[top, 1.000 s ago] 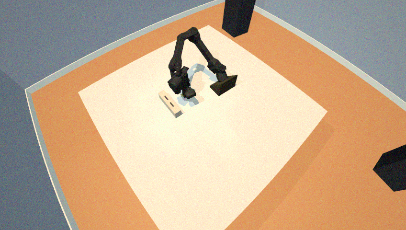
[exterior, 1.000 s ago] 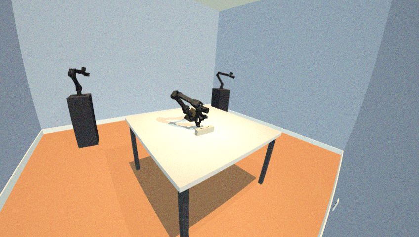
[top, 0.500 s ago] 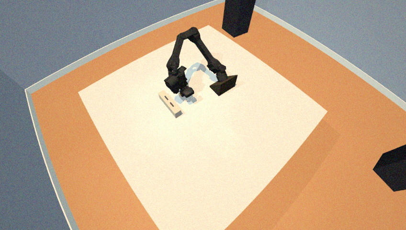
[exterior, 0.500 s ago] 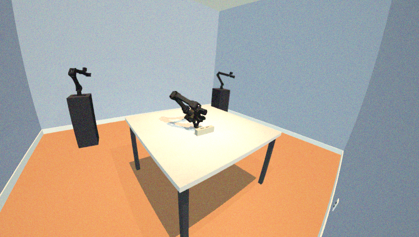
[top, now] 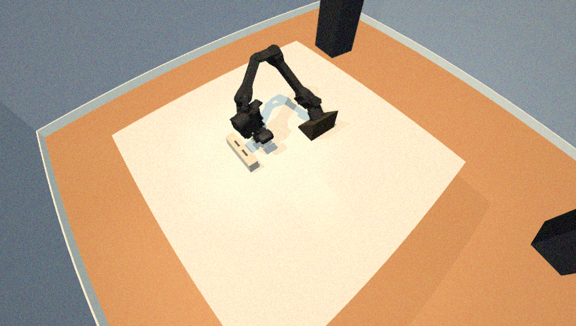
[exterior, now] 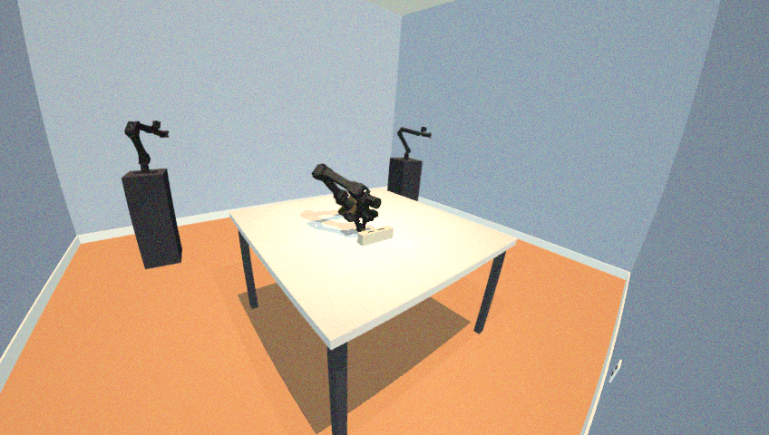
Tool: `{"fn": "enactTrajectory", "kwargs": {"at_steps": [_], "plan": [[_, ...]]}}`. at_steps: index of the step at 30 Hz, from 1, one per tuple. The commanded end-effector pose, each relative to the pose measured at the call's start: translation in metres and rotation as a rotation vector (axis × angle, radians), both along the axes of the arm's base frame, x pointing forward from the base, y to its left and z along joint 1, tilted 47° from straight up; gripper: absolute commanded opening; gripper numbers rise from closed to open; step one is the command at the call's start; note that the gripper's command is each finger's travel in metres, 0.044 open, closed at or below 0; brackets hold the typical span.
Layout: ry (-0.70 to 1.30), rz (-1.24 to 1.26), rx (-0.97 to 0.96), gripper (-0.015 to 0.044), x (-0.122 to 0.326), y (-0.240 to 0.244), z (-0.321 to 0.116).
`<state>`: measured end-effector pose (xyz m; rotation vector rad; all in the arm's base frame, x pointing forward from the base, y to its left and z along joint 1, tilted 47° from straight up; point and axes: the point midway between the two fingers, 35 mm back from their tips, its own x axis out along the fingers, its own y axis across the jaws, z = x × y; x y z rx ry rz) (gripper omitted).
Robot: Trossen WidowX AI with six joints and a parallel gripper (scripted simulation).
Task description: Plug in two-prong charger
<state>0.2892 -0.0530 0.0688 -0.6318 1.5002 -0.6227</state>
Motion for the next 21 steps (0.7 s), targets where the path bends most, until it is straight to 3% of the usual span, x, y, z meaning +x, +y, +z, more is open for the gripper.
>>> {"fn": "enactTrajectory", "kwargs": {"at_steps": [1,21], "plan": [[0.006,0.008,-0.006,0.0,0.006,-0.001,0.002],[0.024,0.024,-0.01,0.0,0.028,-0.005,0.004]]}}
